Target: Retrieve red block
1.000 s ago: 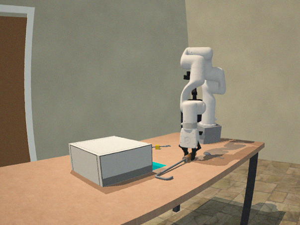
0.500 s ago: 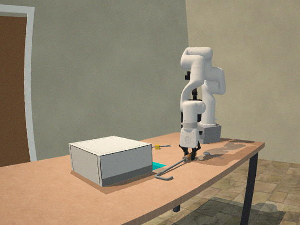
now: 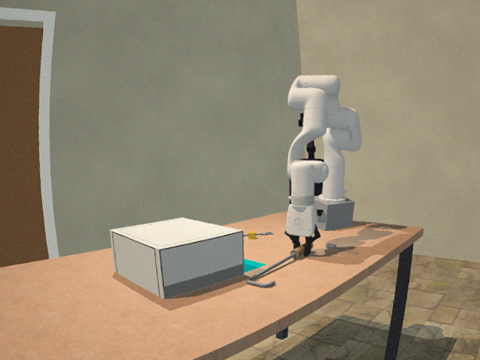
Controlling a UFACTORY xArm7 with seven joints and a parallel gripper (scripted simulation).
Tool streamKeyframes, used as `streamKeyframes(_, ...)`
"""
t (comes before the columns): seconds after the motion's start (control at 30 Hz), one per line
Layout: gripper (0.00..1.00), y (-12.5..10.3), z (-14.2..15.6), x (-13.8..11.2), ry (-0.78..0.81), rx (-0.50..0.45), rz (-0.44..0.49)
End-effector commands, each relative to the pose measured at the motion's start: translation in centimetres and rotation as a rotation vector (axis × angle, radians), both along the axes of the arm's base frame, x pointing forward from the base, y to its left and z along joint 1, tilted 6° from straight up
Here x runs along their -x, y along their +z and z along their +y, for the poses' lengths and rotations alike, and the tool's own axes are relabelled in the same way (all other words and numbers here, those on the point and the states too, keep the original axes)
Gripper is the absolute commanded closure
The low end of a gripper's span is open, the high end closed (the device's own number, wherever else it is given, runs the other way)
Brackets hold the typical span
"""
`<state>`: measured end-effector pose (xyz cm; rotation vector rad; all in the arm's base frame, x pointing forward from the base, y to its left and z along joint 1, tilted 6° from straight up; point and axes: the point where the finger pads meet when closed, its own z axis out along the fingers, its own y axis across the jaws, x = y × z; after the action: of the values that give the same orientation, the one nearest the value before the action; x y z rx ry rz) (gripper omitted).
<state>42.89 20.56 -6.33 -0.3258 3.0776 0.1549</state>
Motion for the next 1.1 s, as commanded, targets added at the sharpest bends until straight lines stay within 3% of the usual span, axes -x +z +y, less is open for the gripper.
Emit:
streamKeyframes(0.0,1.0,0.1,-0.5,0.0,-0.004,-0.001,-0.004)
streamKeyframes(1.07,1.0,-0.6,-6.5,1.5,-0.036,-0.003,0.0)
